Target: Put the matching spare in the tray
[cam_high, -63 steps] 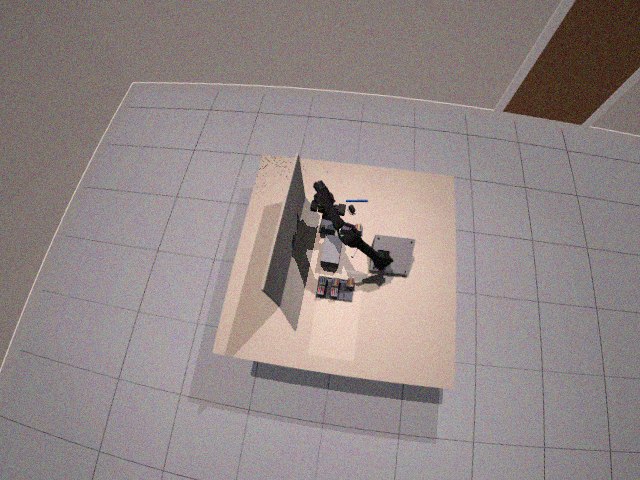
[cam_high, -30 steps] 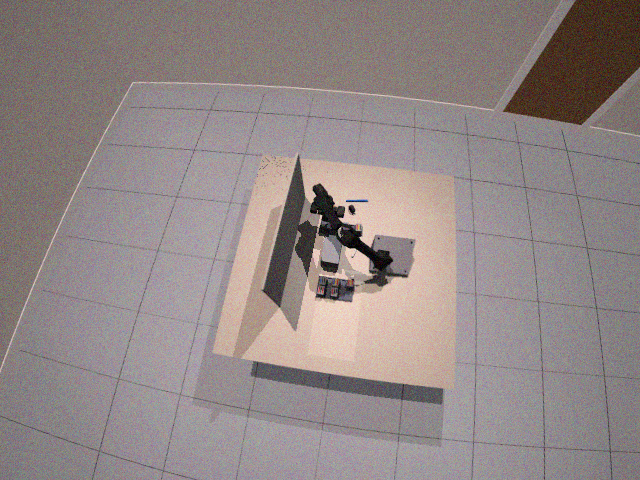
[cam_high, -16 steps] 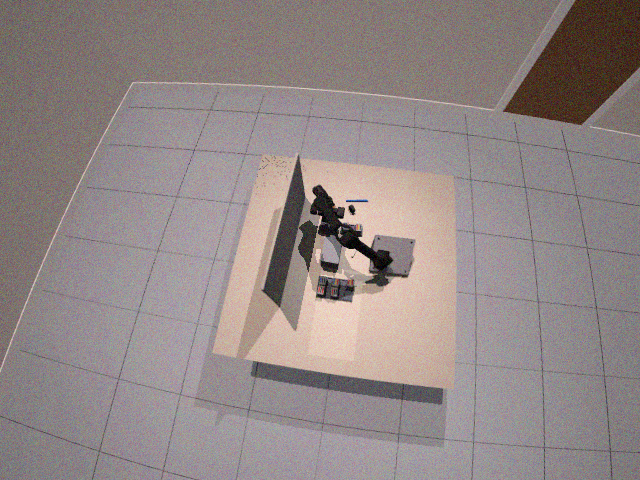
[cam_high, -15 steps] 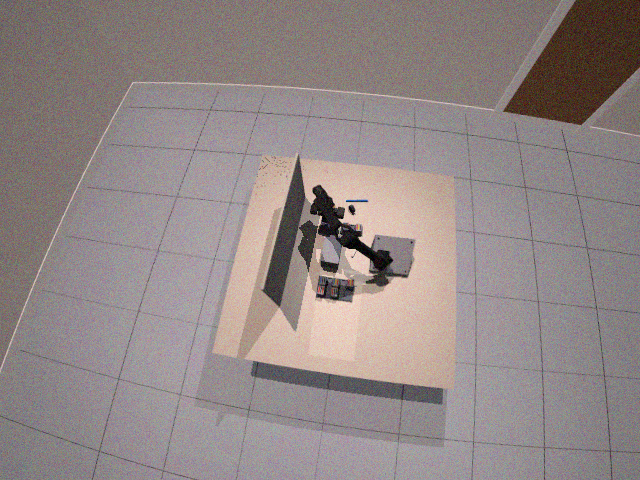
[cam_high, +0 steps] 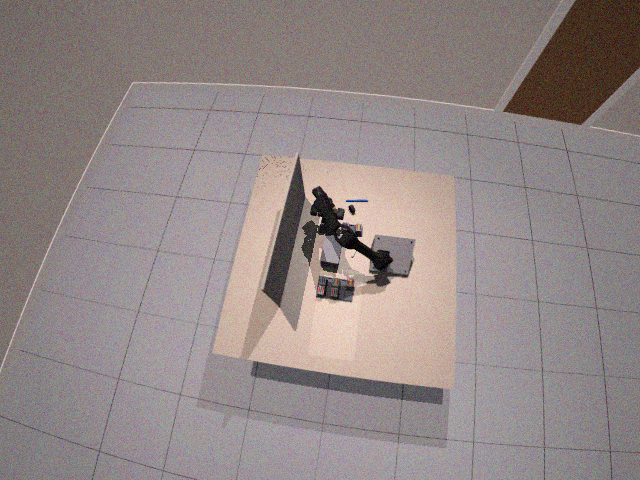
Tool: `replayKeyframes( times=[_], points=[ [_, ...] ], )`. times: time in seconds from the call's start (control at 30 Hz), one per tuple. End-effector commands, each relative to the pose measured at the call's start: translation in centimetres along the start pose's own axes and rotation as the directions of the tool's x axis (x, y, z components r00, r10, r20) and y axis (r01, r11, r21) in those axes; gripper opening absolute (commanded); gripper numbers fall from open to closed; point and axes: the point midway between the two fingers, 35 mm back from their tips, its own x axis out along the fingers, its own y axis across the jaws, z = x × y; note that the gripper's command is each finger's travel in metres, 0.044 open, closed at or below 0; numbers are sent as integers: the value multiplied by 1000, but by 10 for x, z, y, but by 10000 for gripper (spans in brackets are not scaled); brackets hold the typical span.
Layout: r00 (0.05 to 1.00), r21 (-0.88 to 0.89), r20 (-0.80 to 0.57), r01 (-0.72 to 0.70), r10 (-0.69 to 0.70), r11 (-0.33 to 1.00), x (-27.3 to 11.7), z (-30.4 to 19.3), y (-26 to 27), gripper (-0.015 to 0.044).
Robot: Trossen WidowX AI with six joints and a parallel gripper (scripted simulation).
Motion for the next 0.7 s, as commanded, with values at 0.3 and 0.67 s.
replayKeyframes(
  times=[0.3,0.67],
  points=[
    [1000,7,5,3,-3,1000,12,1,0,0],
    [1000,6,6,3,-3,1000,22,1,1,0]
  ],
)
